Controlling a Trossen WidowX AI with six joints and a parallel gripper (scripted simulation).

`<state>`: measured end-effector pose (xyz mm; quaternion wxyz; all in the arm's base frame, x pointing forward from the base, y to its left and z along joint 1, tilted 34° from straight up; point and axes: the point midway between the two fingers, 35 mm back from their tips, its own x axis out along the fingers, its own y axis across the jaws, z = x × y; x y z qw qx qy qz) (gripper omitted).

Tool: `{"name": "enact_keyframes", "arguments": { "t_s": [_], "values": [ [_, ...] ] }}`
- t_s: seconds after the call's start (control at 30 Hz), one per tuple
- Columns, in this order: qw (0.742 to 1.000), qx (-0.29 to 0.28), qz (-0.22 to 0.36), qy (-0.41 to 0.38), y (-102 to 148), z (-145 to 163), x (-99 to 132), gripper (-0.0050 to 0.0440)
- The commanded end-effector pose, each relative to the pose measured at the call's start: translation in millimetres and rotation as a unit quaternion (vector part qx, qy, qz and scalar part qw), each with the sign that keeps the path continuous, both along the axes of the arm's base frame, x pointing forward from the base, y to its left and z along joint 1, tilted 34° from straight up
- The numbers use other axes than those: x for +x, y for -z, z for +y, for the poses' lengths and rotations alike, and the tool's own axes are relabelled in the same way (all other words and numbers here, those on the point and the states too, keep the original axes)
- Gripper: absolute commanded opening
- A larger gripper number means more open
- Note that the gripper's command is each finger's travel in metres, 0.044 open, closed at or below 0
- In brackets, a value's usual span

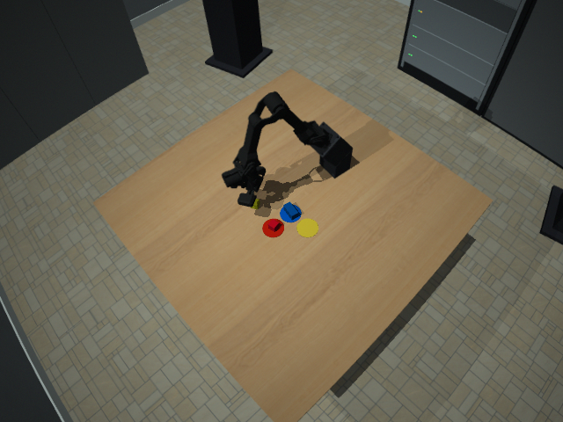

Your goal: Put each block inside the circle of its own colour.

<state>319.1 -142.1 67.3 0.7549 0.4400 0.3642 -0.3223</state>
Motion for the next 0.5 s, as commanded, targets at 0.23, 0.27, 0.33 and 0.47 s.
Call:
{"name": "enact_keyframes", "arguments": {
  "t_s": [0.23,0.27,0.33,0.47],
  "values": [
    [1.0,-0.004,-0.01,0.001,19,-7,23,0.0265],
    [1.0,-0.004,-0.01,0.001,19,-7,23,0.0265],
    [1.0,-0.004,-0.01,0.001,20,-7,24,0.0265],
    [1.0,-0.004,-0.009,0.0,26,-8,27,0.0265]
  ]
}}
